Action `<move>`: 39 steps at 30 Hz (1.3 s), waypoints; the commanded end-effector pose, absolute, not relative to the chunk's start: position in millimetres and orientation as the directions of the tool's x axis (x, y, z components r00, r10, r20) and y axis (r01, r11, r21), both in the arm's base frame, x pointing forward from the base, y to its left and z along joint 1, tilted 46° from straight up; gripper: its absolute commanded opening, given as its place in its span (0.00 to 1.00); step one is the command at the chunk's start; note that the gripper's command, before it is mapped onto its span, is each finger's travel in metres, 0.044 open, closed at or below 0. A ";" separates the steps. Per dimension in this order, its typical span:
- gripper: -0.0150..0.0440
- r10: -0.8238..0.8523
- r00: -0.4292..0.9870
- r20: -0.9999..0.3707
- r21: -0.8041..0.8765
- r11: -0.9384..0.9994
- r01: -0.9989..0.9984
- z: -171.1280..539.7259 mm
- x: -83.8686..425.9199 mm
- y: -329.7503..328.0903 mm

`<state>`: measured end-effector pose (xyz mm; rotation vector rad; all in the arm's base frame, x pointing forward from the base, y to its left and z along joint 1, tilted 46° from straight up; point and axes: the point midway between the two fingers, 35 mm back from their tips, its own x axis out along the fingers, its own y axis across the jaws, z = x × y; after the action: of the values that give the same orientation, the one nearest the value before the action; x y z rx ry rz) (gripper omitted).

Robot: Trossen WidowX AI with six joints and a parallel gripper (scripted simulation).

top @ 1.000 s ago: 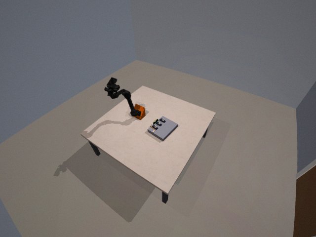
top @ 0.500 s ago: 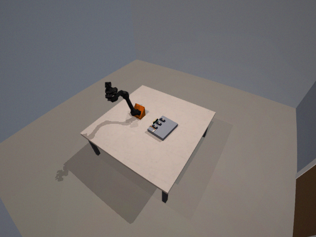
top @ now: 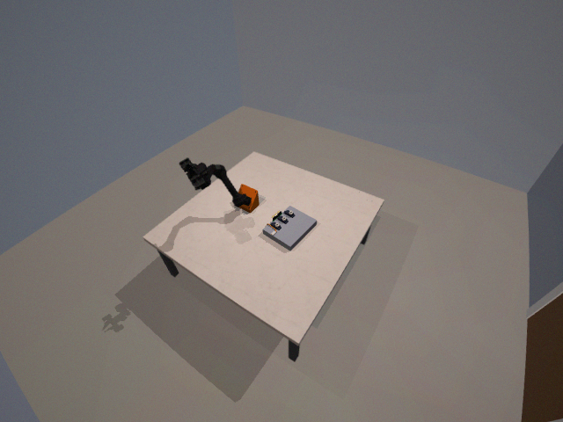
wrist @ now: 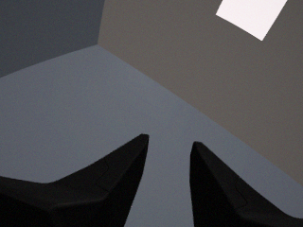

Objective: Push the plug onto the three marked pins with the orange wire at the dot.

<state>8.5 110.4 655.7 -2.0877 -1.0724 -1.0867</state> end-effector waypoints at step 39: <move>0.45 -0.007 0.694 0.719 -0.549 0.607 0.575 561.0 181.9 -35.5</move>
<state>167.0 -30.4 574.6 -0.9436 -0.7831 -0.4144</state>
